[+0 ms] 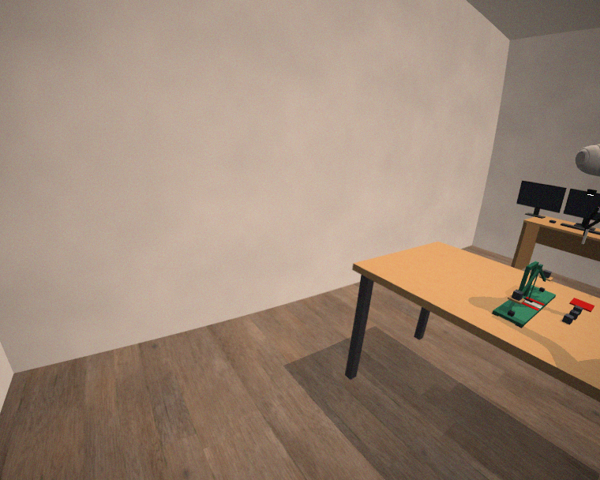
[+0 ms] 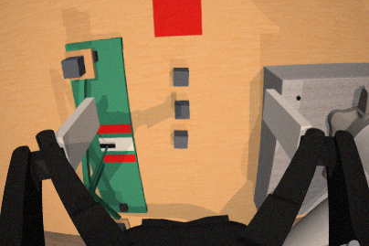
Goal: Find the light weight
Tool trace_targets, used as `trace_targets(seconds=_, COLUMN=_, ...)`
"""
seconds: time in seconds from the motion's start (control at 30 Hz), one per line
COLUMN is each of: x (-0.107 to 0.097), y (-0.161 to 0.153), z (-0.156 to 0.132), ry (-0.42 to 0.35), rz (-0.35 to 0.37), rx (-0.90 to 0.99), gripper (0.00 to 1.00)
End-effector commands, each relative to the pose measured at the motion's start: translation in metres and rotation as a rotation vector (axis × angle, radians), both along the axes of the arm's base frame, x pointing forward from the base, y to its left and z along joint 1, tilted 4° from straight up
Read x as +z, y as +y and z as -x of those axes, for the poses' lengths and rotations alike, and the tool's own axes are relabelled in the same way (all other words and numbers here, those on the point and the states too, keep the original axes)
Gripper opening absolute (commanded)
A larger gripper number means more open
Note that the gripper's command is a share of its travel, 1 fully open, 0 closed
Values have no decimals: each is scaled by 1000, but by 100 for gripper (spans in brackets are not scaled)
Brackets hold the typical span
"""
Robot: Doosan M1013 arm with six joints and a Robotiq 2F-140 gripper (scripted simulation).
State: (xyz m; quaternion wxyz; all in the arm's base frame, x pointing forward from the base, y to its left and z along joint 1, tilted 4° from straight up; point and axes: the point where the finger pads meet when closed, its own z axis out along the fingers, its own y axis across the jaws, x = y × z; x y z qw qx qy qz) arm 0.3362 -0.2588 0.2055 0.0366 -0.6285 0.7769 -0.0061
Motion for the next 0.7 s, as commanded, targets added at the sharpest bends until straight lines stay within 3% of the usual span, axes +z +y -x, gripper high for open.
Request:
trace_targets(seconds=0.0, x=-13, y=-16, z=-40, ry=-3, rz=1, rx=0, gripper=100)
trace_targets(seconds=0.03, x=-23, y=-23, z=-68, ry=-3, rz=1, rx=0, gripper=100)
trace_targets(seconds=0.17, x=-23, y=-23, z=-68, ry=-3, rz=1, rx=0, gripper=100)
trace_targets(seconds=0.2, x=-37, y=-28, z=-98, ry=-3, rz=1, rx=1, gripper=100)
trace_targets(seconds=0.23, x=-37, y=-28, z=-98, ry=-3, rz=1, rx=1, gripper=100)
trace_targets(seconds=0.27, x=-51, y=-32, z=-127, ry=-3, rz=2, rx=1, gripper=100)
trace_targets(seconds=0.3, x=-51, y=-32, z=-127, ry=-3, rz=2, rx=1, gripper=100)
trace_targets(seconds=0.33, x=-63, y=-34, z=-150, ry=-3, rz=2, rx=2, gripper=100)
trace_targets(seconds=0.5, x=-77, y=-34, z=-173, ry=-3, rz=2, rx=2, gripper=100)
trace_targets(seconds=0.53, x=-77, y=-34, z=-173, ry=-3, rz=2, rx=2, gripper=35)
trace_targets(seconds=0.67, x=-77, y=-34, z=-173, ry=-3, rz=2, rx=2, gripper=35)
